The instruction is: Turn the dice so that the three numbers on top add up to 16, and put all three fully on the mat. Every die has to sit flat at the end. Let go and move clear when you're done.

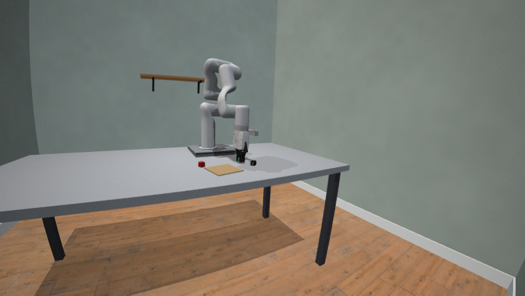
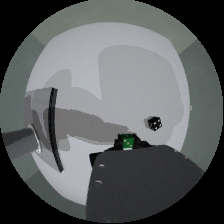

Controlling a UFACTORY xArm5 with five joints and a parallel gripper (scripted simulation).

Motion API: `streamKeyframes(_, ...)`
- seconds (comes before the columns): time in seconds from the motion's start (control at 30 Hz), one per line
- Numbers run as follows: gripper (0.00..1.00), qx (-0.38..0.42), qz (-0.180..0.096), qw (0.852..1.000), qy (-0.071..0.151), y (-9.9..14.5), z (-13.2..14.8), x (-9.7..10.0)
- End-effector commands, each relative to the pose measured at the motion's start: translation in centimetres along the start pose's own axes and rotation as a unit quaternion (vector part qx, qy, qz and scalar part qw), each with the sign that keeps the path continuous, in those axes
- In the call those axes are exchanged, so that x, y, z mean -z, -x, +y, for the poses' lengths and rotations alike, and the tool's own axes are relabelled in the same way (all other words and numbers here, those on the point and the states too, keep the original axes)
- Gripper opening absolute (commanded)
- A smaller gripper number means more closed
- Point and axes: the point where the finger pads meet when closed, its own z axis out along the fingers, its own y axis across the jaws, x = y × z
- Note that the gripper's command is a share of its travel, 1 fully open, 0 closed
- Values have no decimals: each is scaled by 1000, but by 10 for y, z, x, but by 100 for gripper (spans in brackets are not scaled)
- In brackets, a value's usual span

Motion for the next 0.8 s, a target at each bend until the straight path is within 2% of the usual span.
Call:
streamKeyframes(0.0, 21, 0, 0, 1000, 3, 0, 2, 22)
streamKeyframes(0.07, 21, 0, 0, 1000, 3, 0, 2, 22)
streamKeyframes(0.27, 21, 0, 0, 1000, 3, 0, 2, 67)
streamKeyframes(0.4, 21, 0, 0, 1000, 3, 1, 2, 88)
streamKeyframes(0.5, 21, 0, 0, 1000, 3, 1, 2, 94)
streamKeyframes(0.77, 21, 0, 0, 1000, 3, 1, 2, 95)
